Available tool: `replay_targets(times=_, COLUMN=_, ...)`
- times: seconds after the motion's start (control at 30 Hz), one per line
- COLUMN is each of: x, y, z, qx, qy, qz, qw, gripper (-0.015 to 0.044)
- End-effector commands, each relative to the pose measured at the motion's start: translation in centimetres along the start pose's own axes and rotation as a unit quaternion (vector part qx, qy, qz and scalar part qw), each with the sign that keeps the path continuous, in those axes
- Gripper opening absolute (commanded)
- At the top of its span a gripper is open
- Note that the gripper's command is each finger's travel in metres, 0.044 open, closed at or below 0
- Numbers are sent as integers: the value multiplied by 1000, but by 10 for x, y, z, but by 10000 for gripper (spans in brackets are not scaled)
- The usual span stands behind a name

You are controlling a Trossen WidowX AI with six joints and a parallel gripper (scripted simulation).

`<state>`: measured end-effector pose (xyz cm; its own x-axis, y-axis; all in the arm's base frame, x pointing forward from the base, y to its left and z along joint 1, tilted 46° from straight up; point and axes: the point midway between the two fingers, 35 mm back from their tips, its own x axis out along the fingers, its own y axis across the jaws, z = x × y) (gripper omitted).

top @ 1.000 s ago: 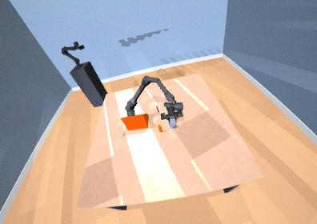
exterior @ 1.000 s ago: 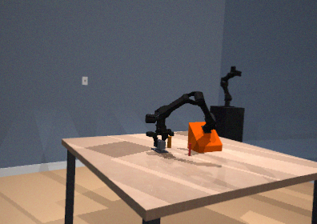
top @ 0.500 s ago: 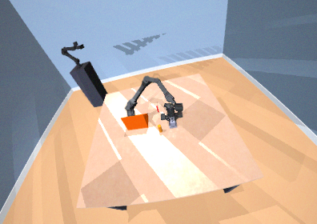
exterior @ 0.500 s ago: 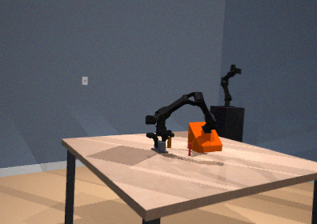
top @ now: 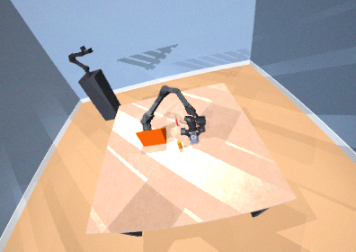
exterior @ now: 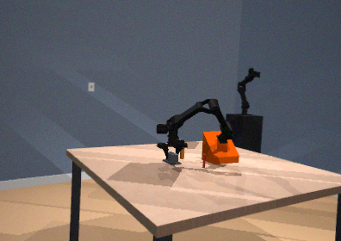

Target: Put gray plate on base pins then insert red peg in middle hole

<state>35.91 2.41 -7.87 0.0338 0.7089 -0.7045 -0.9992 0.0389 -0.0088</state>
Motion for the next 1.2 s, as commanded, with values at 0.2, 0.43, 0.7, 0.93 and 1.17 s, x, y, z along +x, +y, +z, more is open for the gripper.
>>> replay_targets(times=0.2, x=0, y=0, z=0, qx=-1, qy=0, qz=0, qw=1000, gripper=440)
replay_targets(times=0.43, x=-71, y=-5, z=-4, qx=8, qy=6, qz=-3, qw=1000, gripper=440)
replay_targets(times=0.7, x=-120, y=-3, z=-4, qx=2, qy=1, qz=1, qw=1000, gripper=440)
replay_targets(times=0.93, x=-121, y=-2, z=1, qx=30, qy=2, qz=1, qw=1000, gripper=440)
replay_targets(times=1.17, x=-125, y=17, z=51, qx=321, qy=4, qz=0, qw=947, gripper=440)
